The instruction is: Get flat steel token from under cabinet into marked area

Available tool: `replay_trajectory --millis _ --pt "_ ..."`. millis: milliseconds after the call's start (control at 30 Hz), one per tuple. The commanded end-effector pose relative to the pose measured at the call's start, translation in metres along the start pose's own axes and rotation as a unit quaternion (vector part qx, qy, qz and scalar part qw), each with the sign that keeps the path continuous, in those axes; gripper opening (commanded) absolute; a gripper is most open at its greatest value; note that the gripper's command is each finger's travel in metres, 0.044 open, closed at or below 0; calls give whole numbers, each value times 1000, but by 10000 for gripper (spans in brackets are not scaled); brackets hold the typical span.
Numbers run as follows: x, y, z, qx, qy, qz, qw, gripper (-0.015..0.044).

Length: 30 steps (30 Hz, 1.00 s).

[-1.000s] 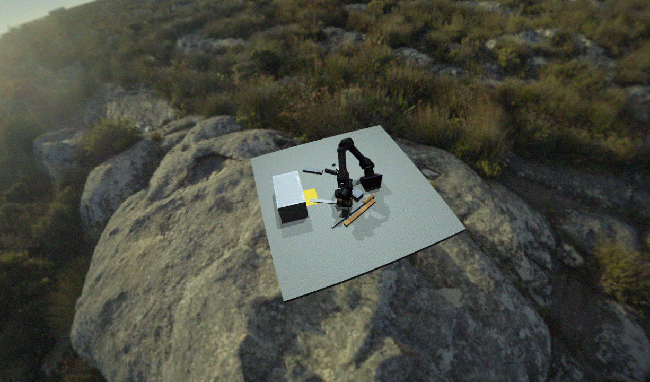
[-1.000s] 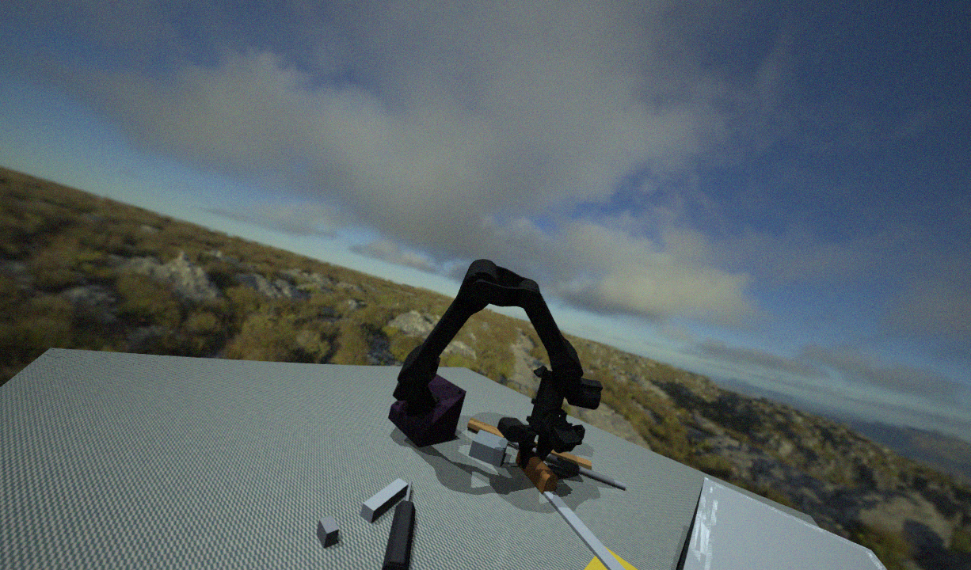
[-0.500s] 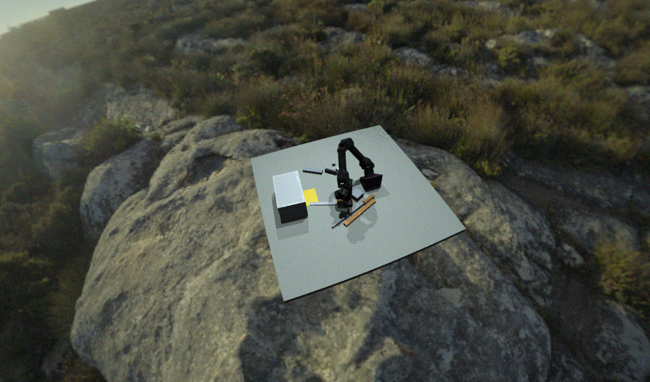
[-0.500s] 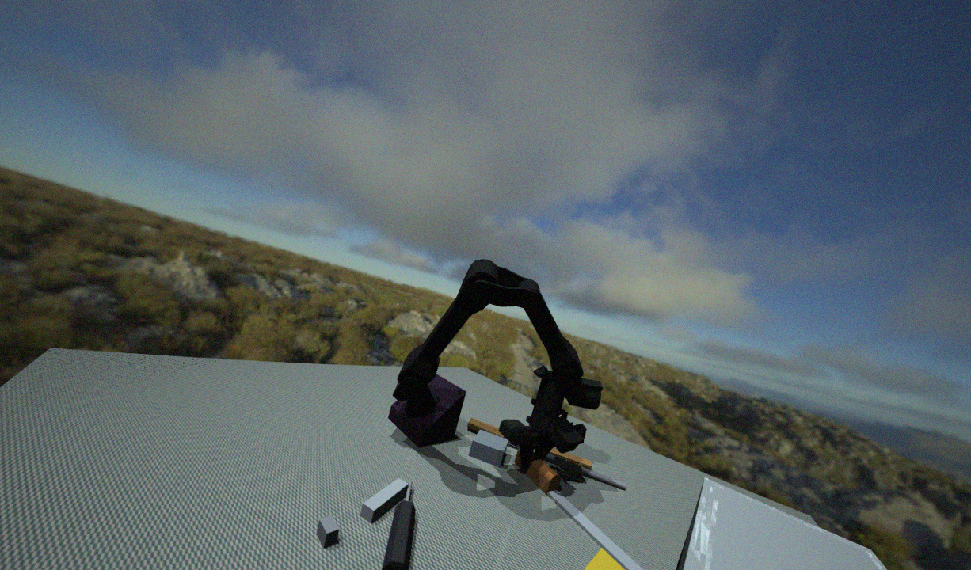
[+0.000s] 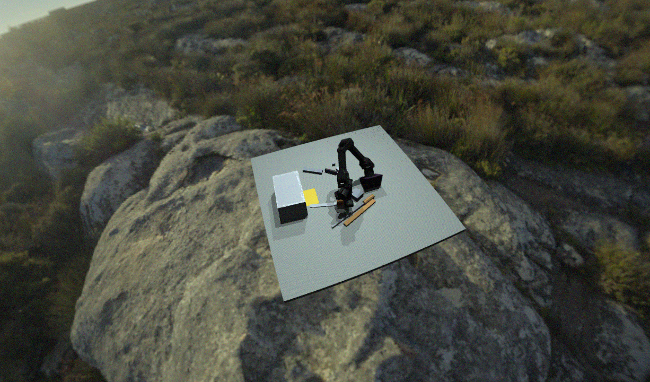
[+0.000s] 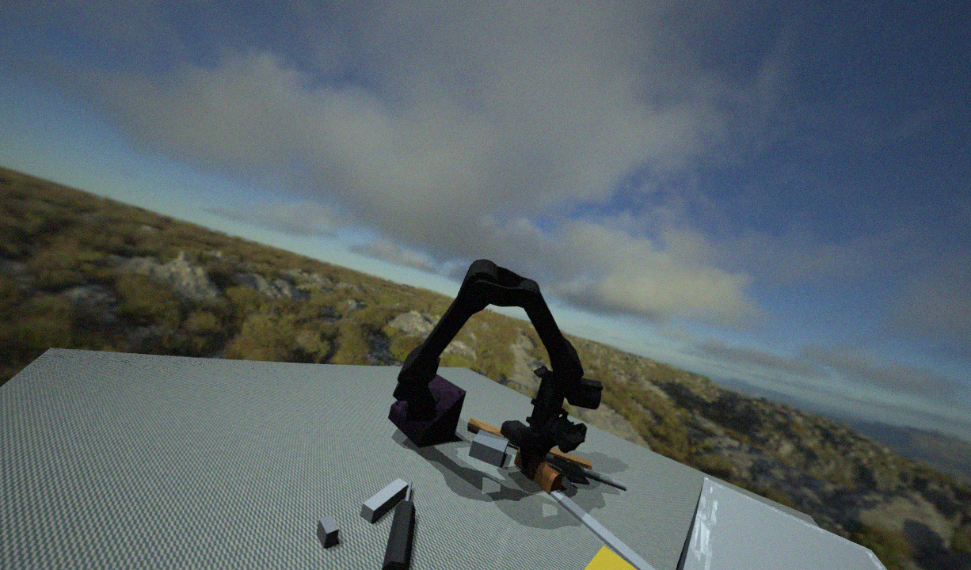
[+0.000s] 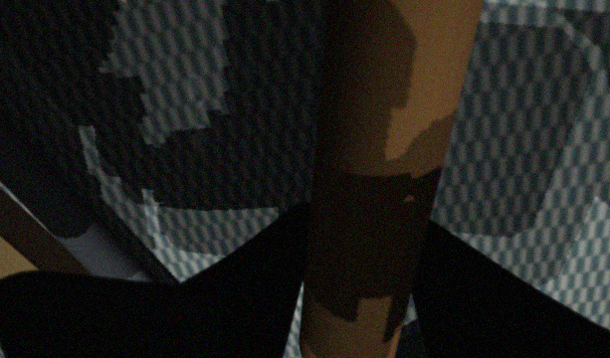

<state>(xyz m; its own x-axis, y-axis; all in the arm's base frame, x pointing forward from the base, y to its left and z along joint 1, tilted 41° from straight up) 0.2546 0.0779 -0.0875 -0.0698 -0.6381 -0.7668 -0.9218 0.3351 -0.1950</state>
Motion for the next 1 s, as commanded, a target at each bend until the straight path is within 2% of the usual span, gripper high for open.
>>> replay_trajectory --millis 0,33,200,300,933,967 --pt "0 0 0 0 0 0 1000 184" --pt "0 0 0 0 0 0 1000 200" --pt "0 0 0 0 0 0 1000 200" --pt "0 0 0 0 -2 -1 1000 270" --pt "5 5 -1 0 -2 -1 1000 270" --pt "2 1 1 3 -5 -3 1000 244"
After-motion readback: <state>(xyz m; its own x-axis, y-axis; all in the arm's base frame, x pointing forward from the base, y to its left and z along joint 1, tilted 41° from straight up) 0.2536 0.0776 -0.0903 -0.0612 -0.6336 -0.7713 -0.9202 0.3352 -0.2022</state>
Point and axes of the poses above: the point midway between the two fingers, 35 mm back from their tips, its own x axis out along the fingers, its own z axis across the jaws, y = z × x, the point moved 2 cm from there along -x, back along the fingers, and after that the axes turned 2 degrees about x, right-handed, at the moved point
